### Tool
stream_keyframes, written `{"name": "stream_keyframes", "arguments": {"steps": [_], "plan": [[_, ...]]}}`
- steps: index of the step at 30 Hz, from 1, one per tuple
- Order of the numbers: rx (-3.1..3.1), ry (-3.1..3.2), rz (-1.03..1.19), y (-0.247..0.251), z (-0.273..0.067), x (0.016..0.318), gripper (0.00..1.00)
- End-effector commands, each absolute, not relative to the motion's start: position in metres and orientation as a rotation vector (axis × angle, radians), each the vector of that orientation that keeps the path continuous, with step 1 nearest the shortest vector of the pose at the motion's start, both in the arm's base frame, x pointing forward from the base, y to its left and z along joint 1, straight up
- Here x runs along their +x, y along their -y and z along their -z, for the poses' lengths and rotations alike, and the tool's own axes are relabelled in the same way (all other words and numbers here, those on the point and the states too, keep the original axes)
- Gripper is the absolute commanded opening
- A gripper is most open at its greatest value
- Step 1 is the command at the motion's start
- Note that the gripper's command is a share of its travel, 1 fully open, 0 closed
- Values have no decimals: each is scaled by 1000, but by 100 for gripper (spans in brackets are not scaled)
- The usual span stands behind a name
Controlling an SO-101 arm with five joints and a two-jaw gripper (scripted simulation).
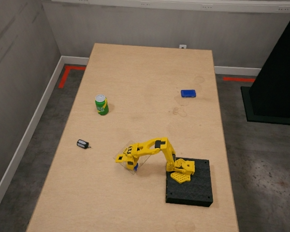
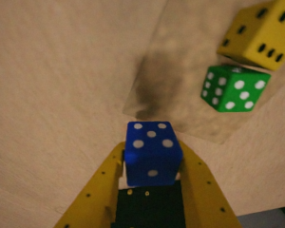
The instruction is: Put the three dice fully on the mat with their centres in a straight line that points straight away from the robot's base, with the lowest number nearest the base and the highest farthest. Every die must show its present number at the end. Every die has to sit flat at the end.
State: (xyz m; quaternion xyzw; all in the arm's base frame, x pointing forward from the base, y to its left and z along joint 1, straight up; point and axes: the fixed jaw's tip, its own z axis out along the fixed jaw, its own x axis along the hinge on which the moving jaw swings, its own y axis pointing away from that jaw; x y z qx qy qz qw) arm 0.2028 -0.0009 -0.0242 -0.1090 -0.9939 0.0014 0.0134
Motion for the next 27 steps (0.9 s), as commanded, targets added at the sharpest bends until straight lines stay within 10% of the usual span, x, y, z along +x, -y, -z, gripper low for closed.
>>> {"name": "stream_keyframes", "arguments": {"steps": [1,27], "plan": [[-496,3102,0,19,20,203,0],[-830,3048,-2,60,16,187,0]]}}
